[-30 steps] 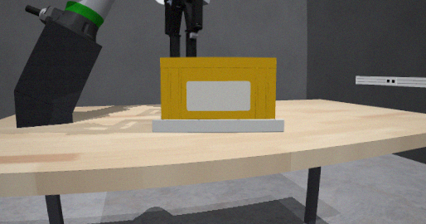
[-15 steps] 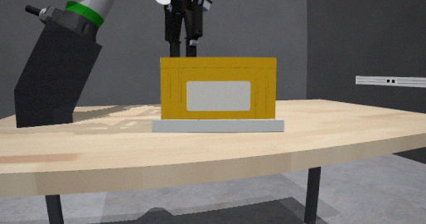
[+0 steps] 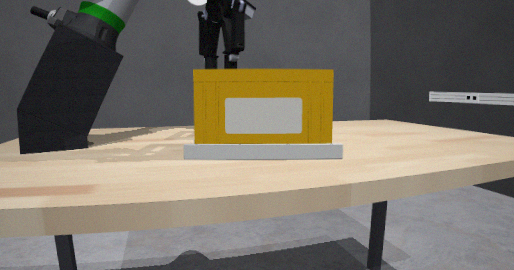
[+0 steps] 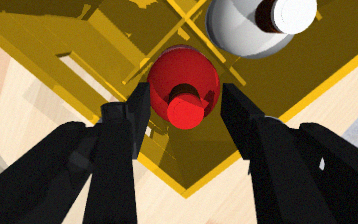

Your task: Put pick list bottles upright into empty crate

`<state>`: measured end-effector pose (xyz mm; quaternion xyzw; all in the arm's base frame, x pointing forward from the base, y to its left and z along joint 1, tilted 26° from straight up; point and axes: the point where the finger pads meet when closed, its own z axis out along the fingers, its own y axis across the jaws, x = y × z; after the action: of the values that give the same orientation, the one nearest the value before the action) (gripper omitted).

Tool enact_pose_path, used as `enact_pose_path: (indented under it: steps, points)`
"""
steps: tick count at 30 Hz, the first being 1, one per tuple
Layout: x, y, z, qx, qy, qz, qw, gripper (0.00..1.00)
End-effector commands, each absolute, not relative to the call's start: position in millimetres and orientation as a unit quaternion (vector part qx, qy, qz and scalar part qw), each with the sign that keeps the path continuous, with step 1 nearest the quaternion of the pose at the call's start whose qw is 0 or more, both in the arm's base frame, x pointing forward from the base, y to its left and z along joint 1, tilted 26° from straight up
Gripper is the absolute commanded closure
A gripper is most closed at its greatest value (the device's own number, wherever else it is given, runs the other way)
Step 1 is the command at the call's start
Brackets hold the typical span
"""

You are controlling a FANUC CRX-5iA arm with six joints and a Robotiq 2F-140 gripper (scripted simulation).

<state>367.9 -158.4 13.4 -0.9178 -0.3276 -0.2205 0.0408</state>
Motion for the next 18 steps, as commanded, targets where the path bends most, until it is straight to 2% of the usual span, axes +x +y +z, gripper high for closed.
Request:
enact_pose_path:
  steps: [1,4,5,18]
  points:
    - [368.1,-159.0,13.9,-0.918,-0.328,-0.221,0.040,0.56]
    - [368.1,-159.0,13.8,-0.918,-0.328,-0.221,0.040,0.56]
    - [367.3,-159.4,15.8,-0.918,-0.328,-0.221,0.040,0.90]
    - [367.3,-159.4,15.8,-0.918,-0.328,-0.221,0.040,0.90]
